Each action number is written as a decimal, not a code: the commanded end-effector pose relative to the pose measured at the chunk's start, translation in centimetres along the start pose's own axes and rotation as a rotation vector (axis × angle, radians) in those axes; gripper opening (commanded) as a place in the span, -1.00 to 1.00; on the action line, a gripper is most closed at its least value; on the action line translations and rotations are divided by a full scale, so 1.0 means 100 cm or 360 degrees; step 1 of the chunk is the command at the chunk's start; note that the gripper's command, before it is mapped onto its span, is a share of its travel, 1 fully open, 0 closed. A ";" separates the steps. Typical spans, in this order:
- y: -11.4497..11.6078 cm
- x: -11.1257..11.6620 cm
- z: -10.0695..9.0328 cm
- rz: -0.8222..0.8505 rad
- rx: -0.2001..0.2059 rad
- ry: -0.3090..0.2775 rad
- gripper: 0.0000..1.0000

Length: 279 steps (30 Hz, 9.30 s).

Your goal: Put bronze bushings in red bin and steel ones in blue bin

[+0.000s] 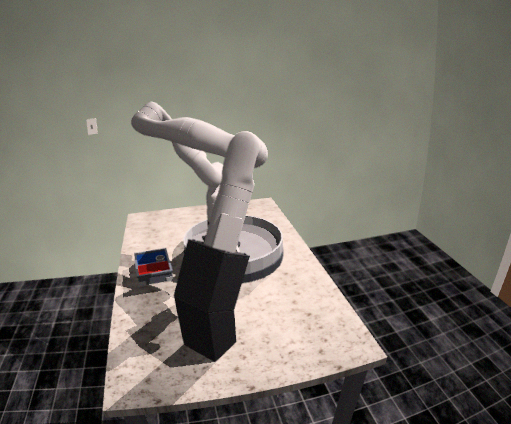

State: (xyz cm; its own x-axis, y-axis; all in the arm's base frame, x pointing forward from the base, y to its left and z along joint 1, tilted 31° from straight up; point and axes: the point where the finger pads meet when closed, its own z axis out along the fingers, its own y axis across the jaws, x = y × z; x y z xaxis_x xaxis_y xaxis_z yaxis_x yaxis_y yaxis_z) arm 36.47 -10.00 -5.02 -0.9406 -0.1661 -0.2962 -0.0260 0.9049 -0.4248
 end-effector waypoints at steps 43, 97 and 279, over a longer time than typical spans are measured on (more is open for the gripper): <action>0.000 -0.001 -0.013 0.0002 -0.0001 -0.0003 -1.00; 0.000 -0.001 -0.028 0.0002 -0.0001 -0.0004 -1.00; 0.243 -0.065 0.041 0.0001 -0.0002 -0.0004 -1.00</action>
State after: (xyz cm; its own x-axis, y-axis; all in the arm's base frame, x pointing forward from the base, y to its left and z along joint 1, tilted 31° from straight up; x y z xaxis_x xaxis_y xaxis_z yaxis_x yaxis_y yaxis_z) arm 43.30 11.34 -16.97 -0.9400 -0.1657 -0.2983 -0.0250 0.9053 -0.4240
